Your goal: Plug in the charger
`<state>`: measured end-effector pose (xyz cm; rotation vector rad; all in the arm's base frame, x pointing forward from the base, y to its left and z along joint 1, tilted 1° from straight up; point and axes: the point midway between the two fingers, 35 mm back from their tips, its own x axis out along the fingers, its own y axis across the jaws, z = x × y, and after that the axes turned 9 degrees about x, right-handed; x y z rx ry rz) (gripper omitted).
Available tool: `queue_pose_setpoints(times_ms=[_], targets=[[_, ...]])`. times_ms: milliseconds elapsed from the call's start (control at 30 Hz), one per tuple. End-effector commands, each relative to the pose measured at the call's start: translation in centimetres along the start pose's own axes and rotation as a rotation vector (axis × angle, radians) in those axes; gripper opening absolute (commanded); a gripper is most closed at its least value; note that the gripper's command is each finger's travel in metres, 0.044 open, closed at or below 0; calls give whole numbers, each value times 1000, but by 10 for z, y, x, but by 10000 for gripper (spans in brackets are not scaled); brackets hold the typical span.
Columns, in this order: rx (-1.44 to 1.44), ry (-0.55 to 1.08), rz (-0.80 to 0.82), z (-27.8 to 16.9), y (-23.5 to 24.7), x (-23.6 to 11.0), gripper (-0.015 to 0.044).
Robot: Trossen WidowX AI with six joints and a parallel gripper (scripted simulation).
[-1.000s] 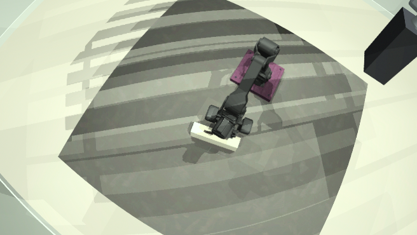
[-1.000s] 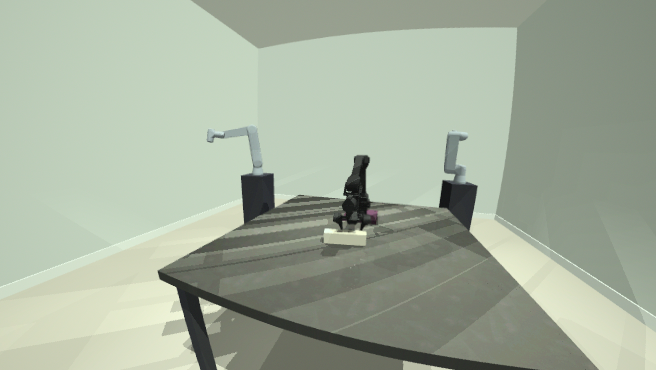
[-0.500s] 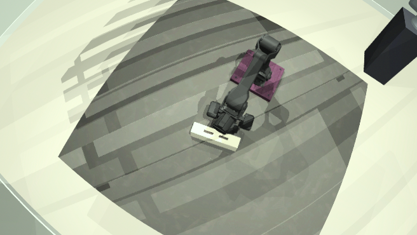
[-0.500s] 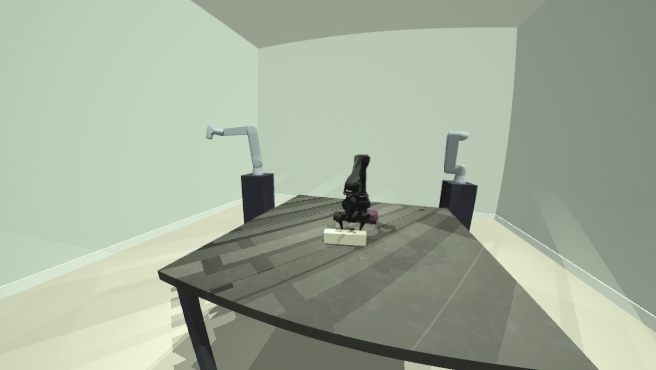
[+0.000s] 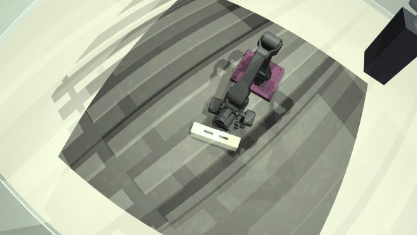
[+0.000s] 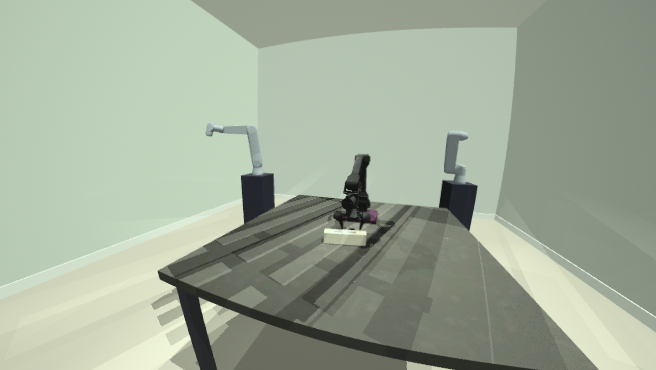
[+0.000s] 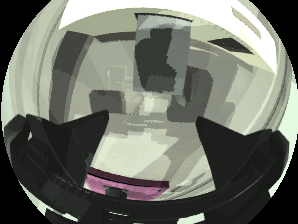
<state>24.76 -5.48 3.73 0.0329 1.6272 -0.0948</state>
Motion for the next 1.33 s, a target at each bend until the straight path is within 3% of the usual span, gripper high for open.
queue_pose_setpoints(times_ms=[0, 267, 633, 1300], targets=[[-4, -5, 0, -4, -1, 0, 440], [3, -34, 9, -7, -1, -3, 440], [-3, -594, 98, 5, 2, -75, 440], [-4, -602, 99, 5, 2, -77, 440]])
